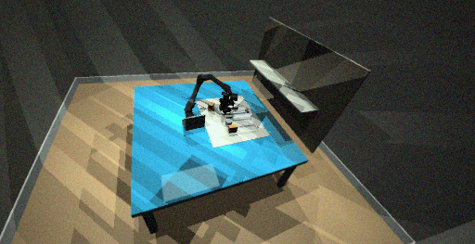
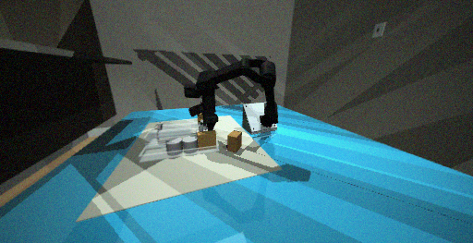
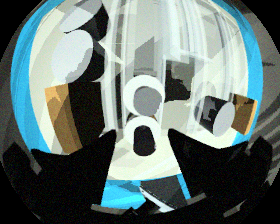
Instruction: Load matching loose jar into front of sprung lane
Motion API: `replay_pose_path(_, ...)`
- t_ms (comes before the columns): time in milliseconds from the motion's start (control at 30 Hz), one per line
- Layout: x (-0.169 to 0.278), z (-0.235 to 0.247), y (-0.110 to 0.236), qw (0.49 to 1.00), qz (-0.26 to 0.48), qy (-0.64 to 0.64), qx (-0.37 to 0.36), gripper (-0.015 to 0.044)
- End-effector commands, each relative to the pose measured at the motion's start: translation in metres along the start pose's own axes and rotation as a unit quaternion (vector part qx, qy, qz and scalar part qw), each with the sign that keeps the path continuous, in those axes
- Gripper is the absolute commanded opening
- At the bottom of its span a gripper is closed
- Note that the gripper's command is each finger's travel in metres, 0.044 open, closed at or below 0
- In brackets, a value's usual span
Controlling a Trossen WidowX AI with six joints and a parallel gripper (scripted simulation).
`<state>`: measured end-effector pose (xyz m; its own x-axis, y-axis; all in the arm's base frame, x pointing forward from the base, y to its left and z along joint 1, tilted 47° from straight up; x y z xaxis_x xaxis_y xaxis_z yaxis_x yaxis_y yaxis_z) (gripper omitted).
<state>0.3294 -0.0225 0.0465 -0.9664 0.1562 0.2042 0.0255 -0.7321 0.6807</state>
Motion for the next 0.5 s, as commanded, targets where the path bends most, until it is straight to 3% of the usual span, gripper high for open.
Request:
replay_pose_path(0,0.002,0.0,0.002,1.0,0.002,0.002,0.002,0.03)
replay_pose_path(467,0.045,-0.009,0.004,1.0,0.003,0.001,0.003,0.03)
Point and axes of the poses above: the point midway between the two fingers, 35 mm back from their tips, its own y axis back along the fingers, its own z axis across the jaws, x = y × z, the point moved 3 cm from there along y, back along the fingers, and after that the axes turned 10 degrees about -y, right-handed, at the moved point
